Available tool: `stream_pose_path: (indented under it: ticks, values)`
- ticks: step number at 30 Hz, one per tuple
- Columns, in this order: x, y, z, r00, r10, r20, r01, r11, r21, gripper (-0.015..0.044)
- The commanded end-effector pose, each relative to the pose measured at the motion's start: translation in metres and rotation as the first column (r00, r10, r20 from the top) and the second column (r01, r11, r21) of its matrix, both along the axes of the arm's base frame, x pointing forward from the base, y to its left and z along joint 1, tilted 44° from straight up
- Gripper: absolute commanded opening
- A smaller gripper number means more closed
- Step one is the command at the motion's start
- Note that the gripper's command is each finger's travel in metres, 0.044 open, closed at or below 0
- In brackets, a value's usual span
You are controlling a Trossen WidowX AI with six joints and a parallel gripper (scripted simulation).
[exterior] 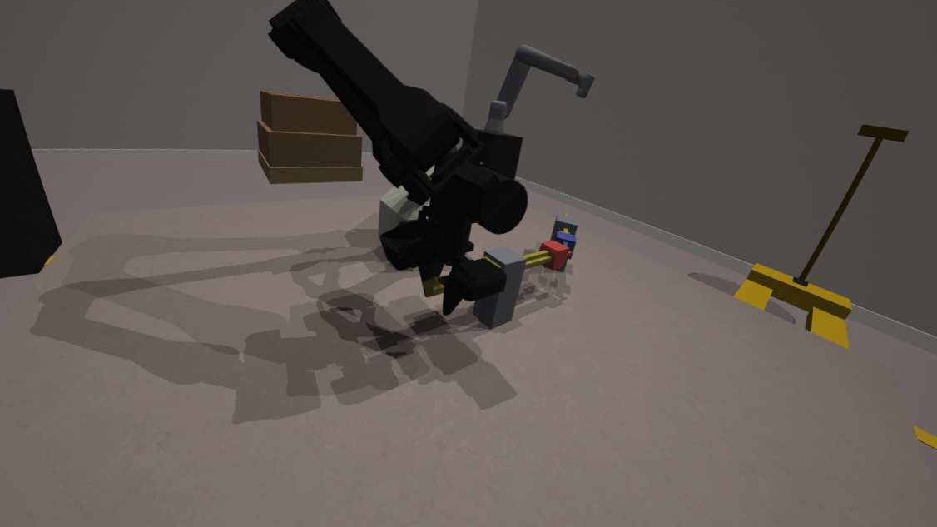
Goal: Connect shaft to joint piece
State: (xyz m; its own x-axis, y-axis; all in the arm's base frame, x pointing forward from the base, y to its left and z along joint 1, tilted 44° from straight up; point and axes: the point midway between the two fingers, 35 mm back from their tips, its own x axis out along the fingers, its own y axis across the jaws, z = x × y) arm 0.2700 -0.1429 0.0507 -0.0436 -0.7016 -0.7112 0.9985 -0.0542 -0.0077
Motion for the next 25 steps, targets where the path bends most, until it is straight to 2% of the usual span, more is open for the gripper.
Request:
stream_pose_path:
  ticks: [1, 5, 6, 18, 25]
  values:
    - [0.000, 0.000, 0.000, 1.000, 0.001, -0.001, -0.001, 1.000, 0.000, 0.0329]
    - [0.000, 0.000, 0.000, 1.000, 0.001, -0.001, -0.001, 1.000, 0.000, 0.0434]
    - [0.000, 0.000, 0.000, 1.000, 0.001, -0.001, -0.001, 1.000, 0.000, 0.0440]
    - [0.000, 0.000, 0.000, 1.000, 0.001, -0.001, -0.001, 1.000, 0.000, 0.0440]
    - [0.001, 0.021, 0.021, 1.000, 0.003, 0.001, -0.003, 1.000, 0.015, 0.0440]
